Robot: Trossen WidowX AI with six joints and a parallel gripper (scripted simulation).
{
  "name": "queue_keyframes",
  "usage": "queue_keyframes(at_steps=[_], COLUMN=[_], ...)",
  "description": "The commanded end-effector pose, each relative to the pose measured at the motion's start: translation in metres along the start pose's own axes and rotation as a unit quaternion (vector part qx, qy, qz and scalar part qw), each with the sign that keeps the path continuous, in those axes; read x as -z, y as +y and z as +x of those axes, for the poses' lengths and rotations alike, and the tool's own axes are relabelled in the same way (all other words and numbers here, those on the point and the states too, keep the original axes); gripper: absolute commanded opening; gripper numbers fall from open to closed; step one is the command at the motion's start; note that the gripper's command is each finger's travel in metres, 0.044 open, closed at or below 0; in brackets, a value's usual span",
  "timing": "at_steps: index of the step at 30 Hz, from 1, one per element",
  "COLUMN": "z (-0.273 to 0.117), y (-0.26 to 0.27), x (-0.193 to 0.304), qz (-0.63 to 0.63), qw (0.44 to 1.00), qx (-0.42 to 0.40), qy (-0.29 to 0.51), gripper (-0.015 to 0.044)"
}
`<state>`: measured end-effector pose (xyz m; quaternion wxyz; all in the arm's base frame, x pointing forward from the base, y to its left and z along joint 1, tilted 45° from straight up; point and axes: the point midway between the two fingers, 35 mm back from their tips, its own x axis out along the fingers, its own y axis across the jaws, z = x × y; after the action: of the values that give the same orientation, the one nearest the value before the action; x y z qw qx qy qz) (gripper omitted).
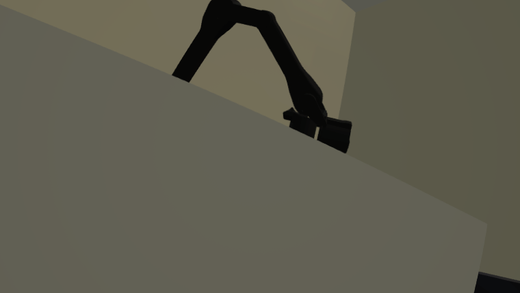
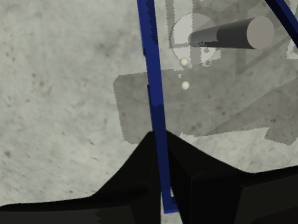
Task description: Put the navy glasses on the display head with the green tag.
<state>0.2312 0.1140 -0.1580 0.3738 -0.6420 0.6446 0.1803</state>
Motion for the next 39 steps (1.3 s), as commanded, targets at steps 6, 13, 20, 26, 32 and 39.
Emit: queue_keyframes(at_steps=[6,13,20,26,32,39], z=[0.000,0.000,0.000,0.000,0.001,0.001], y=[0.006,0.008,0.011,0.013,0.015,0.018], x=[0.006,0.008,0.011,0.013,0.015,0.018], qz=[-0.003,-0.003,-0.003,-0.003,-0.004,-0.004], qw=[1.000,1.000,1.000,1.000,1.000,1.000], qx=[0.002,0.002,0.002,0.002,0.002,0.002], qy=[0.000,0.000,0.001,0.001,0.001,0.001], gripper=[0.0000,0.0000,0.0000,0.0000,0.0000,0.0000])
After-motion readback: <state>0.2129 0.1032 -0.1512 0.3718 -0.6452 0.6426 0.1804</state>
